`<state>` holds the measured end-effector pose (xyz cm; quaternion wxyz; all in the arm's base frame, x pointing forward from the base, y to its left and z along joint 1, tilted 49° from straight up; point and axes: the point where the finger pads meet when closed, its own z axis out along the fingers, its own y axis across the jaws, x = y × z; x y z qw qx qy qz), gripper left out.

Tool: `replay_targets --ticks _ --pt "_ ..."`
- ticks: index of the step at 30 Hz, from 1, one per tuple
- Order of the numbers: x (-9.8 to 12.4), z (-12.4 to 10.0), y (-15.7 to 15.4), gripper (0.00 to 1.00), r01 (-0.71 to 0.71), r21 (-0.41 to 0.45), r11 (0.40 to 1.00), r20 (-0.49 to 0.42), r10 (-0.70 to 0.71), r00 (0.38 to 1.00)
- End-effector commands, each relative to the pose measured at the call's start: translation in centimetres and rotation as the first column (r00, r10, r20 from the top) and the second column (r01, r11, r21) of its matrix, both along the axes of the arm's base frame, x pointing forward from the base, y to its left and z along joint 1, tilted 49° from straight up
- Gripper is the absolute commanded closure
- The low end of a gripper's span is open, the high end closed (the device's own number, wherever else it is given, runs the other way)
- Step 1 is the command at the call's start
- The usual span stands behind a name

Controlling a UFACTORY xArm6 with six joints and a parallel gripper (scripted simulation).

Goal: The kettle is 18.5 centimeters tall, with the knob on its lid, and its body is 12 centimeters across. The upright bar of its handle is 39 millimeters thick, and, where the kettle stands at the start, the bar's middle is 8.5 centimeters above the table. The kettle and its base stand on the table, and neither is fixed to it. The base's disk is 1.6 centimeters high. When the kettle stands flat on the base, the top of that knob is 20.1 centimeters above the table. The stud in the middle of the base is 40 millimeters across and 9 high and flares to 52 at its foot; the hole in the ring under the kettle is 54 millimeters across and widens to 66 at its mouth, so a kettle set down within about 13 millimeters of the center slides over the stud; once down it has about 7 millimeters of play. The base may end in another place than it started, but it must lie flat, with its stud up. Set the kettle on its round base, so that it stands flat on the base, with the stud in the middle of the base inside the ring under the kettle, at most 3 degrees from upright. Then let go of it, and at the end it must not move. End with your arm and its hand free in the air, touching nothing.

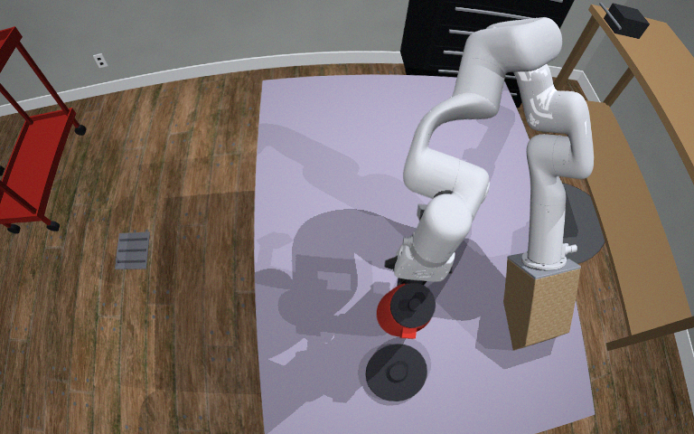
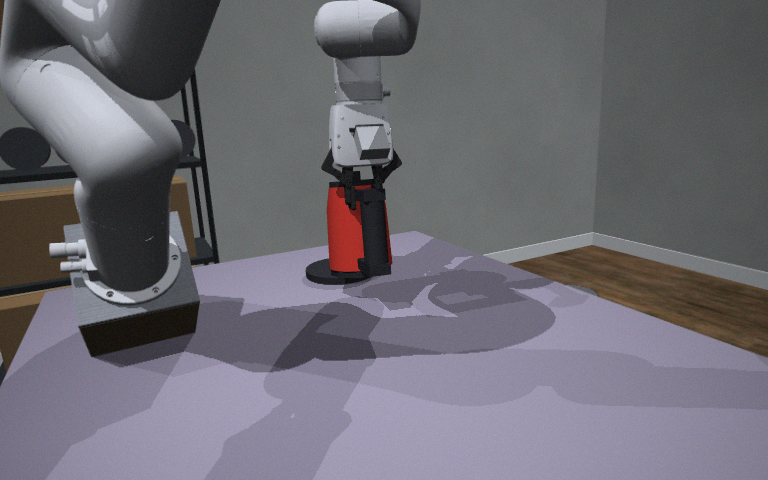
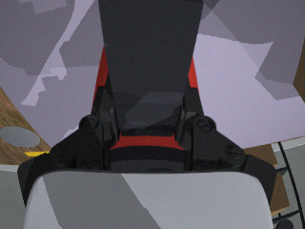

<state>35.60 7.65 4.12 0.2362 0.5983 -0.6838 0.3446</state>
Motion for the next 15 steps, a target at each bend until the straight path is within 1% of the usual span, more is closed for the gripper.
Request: replay_targets --ticks 1,13,15 --pt "0.3 -0.9 1.0 1.0 -0.001 0.002 1.0 0.003 0.001 1.0" --pt "0.6 -4.0 3.7 1.0 -0.001 0.002 1.0 0.003 0.001 1.0" --pt "0.6 -4.0 3.7 1.0 -0.001 0.002 1.0 0.003 0.001 1.0"
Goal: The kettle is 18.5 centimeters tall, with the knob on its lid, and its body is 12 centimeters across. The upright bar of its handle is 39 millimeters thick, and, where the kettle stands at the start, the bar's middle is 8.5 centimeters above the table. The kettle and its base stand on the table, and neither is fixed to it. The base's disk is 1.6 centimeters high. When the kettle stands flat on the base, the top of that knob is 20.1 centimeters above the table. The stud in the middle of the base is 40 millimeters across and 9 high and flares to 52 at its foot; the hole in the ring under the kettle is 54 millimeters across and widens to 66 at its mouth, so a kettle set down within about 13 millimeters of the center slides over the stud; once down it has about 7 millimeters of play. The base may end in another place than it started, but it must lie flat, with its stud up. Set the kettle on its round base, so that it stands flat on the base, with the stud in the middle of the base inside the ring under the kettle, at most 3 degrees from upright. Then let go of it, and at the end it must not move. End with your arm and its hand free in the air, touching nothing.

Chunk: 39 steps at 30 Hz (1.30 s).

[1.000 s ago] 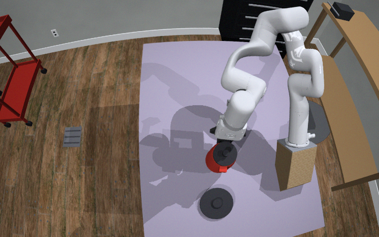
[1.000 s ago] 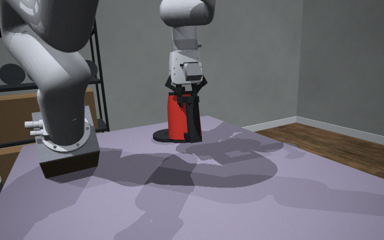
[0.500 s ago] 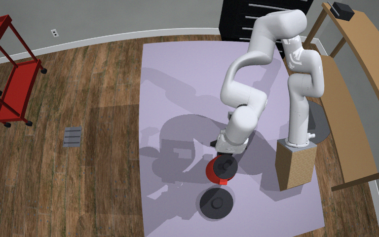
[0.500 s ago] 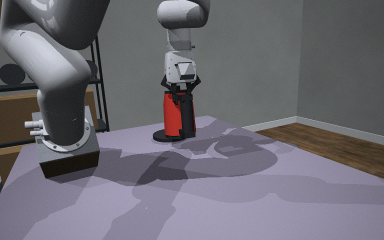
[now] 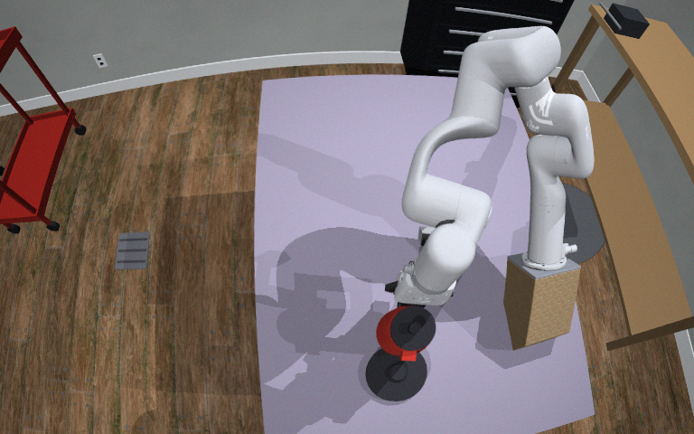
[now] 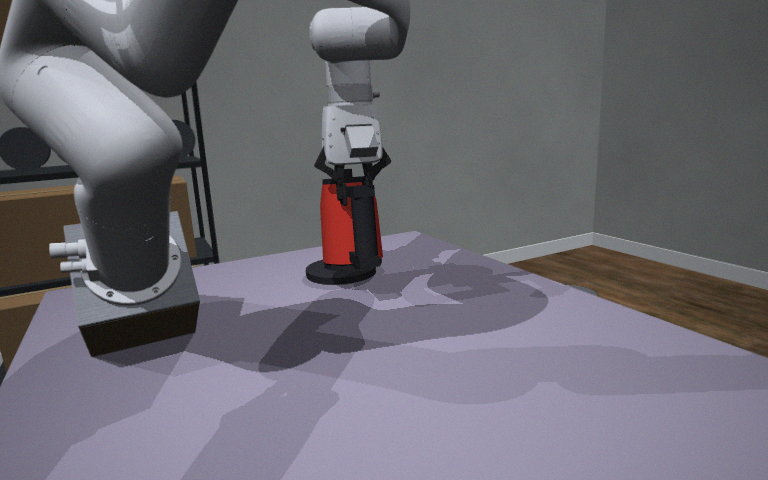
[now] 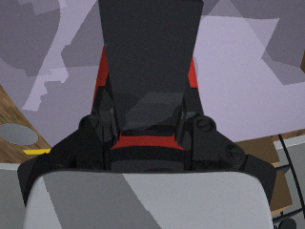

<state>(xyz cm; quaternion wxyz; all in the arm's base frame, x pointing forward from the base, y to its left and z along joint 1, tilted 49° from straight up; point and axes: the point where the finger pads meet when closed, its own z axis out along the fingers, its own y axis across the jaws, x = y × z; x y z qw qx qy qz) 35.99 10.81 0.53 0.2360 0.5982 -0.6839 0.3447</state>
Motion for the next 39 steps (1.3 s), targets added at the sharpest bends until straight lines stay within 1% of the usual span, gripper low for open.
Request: replay_targets --ticks 1,15,17,31,39 --pt "0.2 -0.6 0.7 1.0 -0.001 0.002 1.0 0.003 0.001 1.0" --pt "0.5 -3.5 3.3 1.0 -0.001 0.002 1.0 0.003 0.001 1.0" --pt "0.5 -3.5 3.3 1.0 -0.001 0.002 1.0 0.003 0.001 1.0" --pt "0.7 -5.4 5.0 1.0 -0.001 0.002 1.0 0.003 0.001 1.0" --pt "0.8 -5.9 5.4 1.0 -0.001 0.002 1.0 0.003 0.001 1.0"
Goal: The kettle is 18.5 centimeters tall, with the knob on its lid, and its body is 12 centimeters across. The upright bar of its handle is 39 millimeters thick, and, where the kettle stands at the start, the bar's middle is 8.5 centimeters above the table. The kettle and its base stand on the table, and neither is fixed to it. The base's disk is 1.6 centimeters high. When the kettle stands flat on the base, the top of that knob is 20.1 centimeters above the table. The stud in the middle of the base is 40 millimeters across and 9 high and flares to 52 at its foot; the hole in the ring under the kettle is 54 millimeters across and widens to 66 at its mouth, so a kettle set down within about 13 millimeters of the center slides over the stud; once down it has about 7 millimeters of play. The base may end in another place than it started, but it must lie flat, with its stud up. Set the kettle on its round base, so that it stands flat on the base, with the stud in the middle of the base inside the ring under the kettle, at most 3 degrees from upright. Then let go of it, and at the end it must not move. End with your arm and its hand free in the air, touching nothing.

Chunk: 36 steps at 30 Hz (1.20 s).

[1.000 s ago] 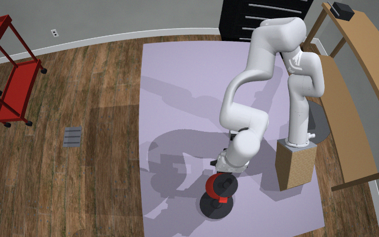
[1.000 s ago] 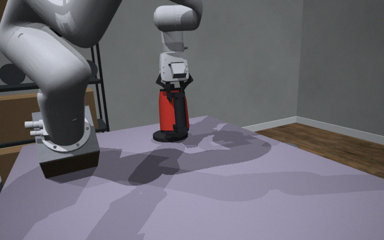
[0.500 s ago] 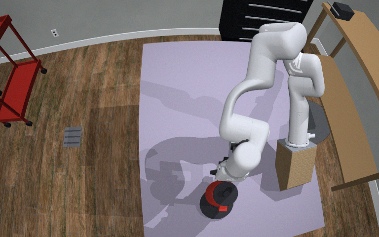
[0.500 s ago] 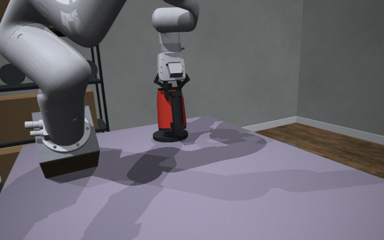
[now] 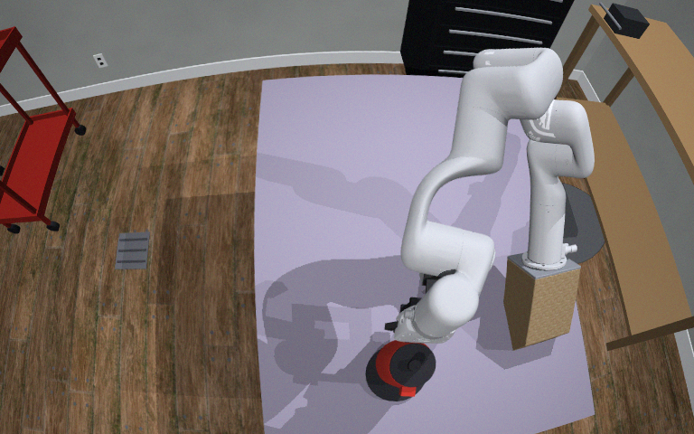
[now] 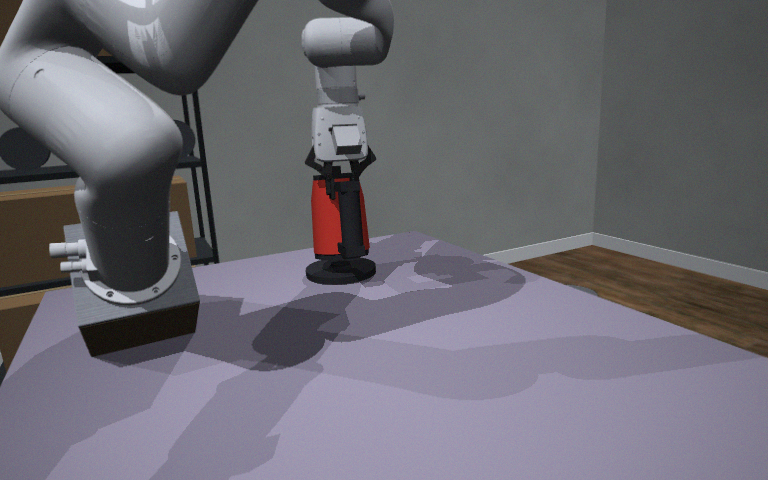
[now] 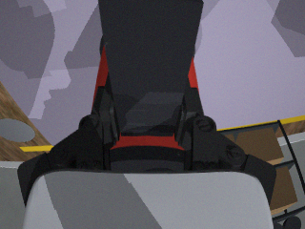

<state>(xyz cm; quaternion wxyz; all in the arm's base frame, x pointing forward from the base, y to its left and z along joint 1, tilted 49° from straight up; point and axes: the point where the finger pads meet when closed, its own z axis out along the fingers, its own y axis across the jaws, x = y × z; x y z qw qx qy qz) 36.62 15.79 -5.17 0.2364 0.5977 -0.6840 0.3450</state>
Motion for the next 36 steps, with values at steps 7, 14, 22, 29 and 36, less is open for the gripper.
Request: replay_targets --ticks 7,14,22,29,36 --pt "0.16 -0.51 0.7 1.0 -0.002 0.003 1.0 0.003 0.002 1.0" --pt "0.17 -0.64 0.81 1.0 -0.002 0.003 1.0 0.003 0.002 1.0" --pt "0.17 -0.69 0.86 1.0 -0.002 0.003 1.0 0.003 0.002 1.0" --pt "0.17 -0.69 0.86 1.0 -0.002 0.003 1.0 0.003 0.002 1.0" --pt "0.17 -0.69 0.86 1.0 -0.002 0.003 1.0 0.003 0.002 1.0"
